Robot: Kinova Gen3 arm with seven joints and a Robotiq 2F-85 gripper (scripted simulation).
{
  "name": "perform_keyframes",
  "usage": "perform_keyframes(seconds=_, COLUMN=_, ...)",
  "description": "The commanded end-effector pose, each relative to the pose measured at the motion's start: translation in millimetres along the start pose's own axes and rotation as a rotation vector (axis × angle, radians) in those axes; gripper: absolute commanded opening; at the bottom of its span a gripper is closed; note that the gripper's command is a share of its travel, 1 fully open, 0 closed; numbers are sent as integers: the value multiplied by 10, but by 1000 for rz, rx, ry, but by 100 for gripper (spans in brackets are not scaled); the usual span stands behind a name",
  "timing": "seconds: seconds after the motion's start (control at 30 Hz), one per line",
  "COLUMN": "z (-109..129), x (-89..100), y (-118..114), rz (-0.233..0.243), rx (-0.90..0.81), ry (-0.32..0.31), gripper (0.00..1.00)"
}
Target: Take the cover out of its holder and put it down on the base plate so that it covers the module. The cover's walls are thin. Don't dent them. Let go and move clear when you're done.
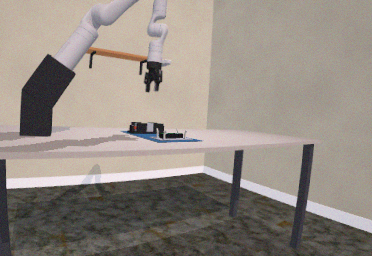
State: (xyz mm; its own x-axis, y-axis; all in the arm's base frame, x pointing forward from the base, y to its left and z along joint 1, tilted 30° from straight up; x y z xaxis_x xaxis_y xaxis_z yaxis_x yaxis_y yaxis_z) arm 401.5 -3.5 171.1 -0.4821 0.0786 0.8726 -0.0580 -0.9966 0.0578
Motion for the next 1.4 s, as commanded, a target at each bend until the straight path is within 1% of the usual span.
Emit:
perform_keyframes(seconds=0.0, z=-12, x=-66, y=-103, rz=-7, rx=12, ry=16, gripper=100)
perform_keyframes(seconds=0.07, z=-12, x=-66, y=-103, rz=-7, rx=12, ry=16, gripper=100)
perform_keyframes(seconds=0.1, z=12, x=-78, y=-35, rz=-7, rx=0, ry=1, gripper=100)
perform_keyframes(seconds=0.4, z=131, x=-493, y=-358, rz=-7, rx=12, ry=16, gripper=100)
perform_keyframes(seconds=0.63, z=131, x=-493, y=-358, rz=-7, rx=12, ry=16, gripper=100)
perform_keyframes(seconds=0.67, z=181, x=-495, y=-283, rz=-13, rx=1, ry=11, gripper=100)
perform_keyframes(seconds=0.97, z=232, x=-872, y=-665, rz=-7, rx=12, ry=16, gripper=100)
perform_keyframes(seconds=1.2, z=232, x=-872, y=-665, rz=-7, rx=12, ry=16, gripper=100)
perform_keyframes(seconds=1.23, z=233, x=-893, y=-620, rz=-9, rx=9, ry=13, gripper=100)
perform_keyframes(seconds=1.37, z=235, x=-1093, y=-617, rz=-8, rx=10, ry=15, gripper=100)
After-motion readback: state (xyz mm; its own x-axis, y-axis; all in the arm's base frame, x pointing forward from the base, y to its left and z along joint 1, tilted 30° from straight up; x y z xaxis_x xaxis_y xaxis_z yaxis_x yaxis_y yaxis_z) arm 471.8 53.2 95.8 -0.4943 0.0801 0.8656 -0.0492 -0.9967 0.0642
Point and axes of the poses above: the point where the finger pads meet when closed, its own x axis back along the fingers, its own y axis across the jaws, z = x × y, the point moved 1 cm from there along x, back along the fingers, and after that the axes turned 1 degree about x, right-handed, at the moved point
